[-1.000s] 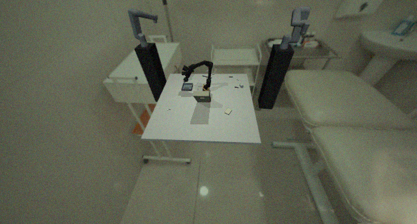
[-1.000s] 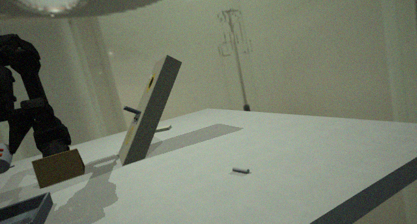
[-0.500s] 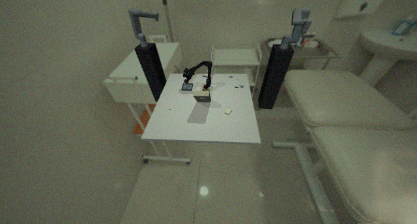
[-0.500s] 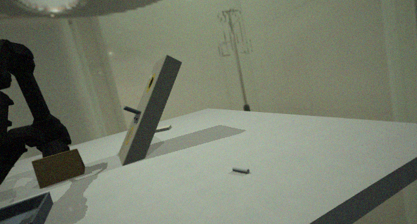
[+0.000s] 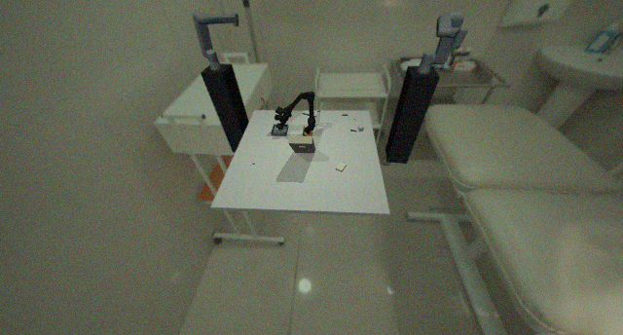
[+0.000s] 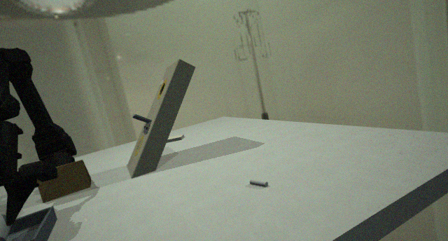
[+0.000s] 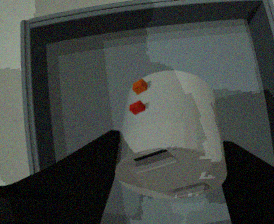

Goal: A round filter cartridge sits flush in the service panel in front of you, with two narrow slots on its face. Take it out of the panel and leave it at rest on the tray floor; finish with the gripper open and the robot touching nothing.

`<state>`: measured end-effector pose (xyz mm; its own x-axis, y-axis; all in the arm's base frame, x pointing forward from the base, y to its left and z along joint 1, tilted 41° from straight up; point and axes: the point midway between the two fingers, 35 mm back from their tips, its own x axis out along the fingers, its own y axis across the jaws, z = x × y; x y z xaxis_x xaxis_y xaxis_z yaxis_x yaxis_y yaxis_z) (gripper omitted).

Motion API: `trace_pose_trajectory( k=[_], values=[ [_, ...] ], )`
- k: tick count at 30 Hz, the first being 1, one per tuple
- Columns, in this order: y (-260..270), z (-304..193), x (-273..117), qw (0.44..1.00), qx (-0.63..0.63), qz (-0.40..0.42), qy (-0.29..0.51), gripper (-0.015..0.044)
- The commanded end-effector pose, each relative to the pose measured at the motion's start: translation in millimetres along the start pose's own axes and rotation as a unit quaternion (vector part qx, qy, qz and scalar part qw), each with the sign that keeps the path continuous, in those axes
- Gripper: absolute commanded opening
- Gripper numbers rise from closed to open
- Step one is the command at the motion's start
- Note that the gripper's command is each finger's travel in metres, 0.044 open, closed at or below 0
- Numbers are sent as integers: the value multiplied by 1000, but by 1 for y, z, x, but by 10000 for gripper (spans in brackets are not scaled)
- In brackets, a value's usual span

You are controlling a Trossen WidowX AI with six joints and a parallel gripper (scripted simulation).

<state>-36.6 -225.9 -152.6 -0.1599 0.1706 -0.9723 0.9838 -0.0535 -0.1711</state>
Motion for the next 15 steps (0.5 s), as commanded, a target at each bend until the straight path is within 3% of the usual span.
trace_pose_trajectory(
  k=[1,11,15],
  values=[
    [0,1,-1,1000,1,0,-2,158],
    [0,1,-1,1000,1,0,-2,420],
    [0,8,-10,1000,1,0,-2,440]
  ],
)
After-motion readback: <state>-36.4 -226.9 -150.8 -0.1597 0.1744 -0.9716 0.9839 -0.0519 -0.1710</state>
